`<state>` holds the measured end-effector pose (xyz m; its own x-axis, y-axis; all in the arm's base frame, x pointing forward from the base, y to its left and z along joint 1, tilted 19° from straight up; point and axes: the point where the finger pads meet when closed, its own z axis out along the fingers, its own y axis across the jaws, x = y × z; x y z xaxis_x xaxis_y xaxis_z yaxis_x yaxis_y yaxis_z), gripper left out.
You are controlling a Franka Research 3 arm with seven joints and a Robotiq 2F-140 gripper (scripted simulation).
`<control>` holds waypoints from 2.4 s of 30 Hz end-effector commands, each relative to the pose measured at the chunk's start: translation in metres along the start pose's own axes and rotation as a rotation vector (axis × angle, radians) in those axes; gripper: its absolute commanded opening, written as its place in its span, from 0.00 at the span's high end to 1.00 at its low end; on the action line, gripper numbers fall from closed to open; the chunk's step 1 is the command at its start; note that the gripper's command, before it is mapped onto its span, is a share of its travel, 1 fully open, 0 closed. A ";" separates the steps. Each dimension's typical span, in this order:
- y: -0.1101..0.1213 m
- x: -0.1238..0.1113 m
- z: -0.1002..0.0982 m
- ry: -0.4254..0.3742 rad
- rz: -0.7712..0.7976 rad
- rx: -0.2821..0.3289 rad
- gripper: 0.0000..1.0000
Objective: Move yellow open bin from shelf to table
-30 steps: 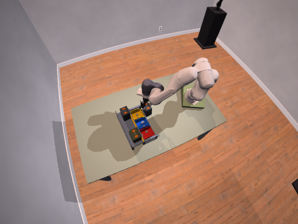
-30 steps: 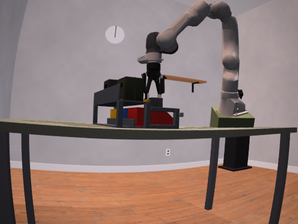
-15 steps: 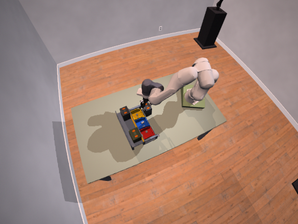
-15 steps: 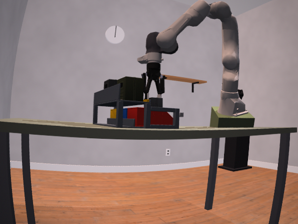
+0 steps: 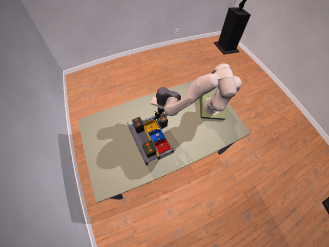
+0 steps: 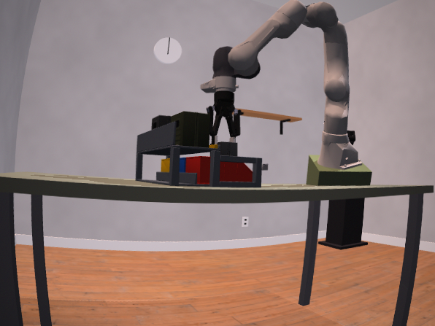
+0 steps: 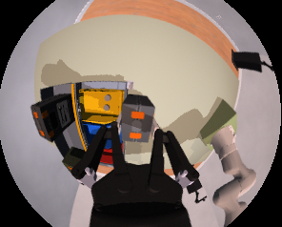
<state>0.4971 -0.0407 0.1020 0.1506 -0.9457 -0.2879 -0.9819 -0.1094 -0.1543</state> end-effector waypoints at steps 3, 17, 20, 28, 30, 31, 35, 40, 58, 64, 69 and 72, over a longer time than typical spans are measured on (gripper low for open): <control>-0.007 0.004 -0.007 0.013 0.003 0.016 1.00; -0.007 0.003 -0.007 0.013 0.003 0.016 1.00; -0.007 0.003 -0.007 0.013 0.003 0.016 1.00; -0.003 0.001 -0.003 0.005 0.002 0.007 1.00; -0.006 0.003 -0.006 0.011 0.003 0.013 1.00; -0.007 0.003 -0.007 0.013 0.003 0.016 1.00; -0.007 0.003 -0.007 0.013 0.003 0.016 1.00; -0.007 0.003 -0.007 0.013 0.003 0.016 1.00; -0.007 0.003 -0.007 0.013 0.003 0.016 1.00; -0.006 0.002 -0.006 0.011 0.003 0.013 1.00; -0.007 0.003 -0.007 0.013 0.003 0.016 1.00; -0.007 0.003 -0.007 0.013 0.003 0.016 1.00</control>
<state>0.4972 -0.0407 0.1021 0.1492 -0.9459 -0.2879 -0.9821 -0.1081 -0.1540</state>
